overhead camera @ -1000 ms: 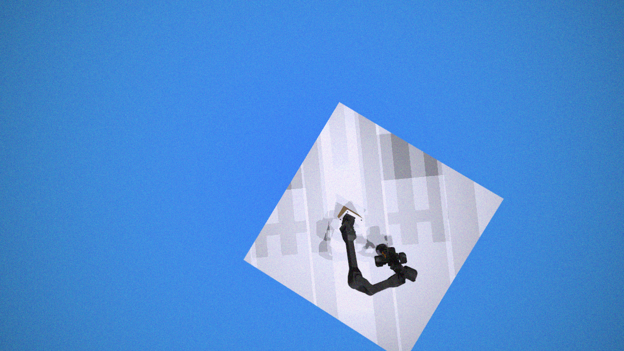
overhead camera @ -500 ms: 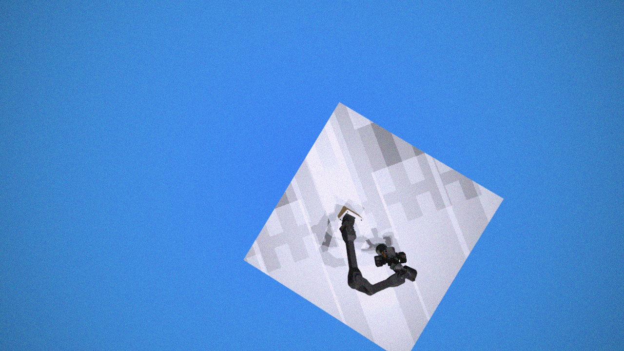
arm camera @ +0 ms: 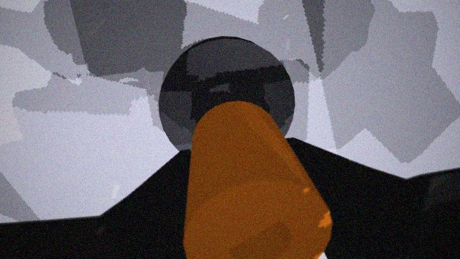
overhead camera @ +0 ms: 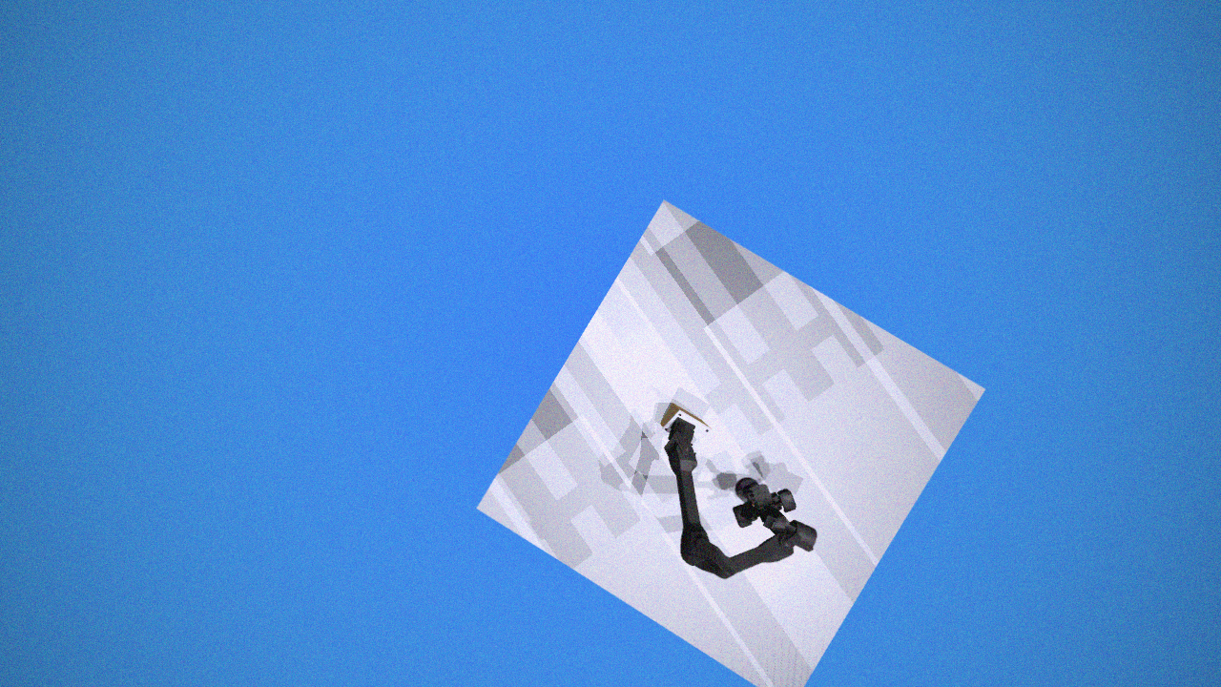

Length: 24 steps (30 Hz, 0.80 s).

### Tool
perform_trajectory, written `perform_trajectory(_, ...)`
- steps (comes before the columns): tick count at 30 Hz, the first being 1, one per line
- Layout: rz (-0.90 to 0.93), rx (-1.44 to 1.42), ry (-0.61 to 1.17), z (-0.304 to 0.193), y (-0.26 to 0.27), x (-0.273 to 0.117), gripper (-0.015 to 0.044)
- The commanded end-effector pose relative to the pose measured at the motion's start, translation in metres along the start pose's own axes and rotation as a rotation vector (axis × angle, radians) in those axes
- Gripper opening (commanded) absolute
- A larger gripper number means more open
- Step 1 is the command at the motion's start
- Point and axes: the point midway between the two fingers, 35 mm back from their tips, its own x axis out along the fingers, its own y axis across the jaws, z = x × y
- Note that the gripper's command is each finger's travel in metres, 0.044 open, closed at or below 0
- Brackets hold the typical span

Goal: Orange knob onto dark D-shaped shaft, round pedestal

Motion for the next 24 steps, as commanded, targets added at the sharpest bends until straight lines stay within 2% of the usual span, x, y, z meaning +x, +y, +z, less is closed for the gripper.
perform_trajectory(1, 0.000, -0.026, 0.003, 0.0000, -0.0001, 0.0009, 0.0000)
perform_trajectory(24, 0.000, -0.080, 0.003, -0.0004, 0.0000, -0.0013, 0.0000)
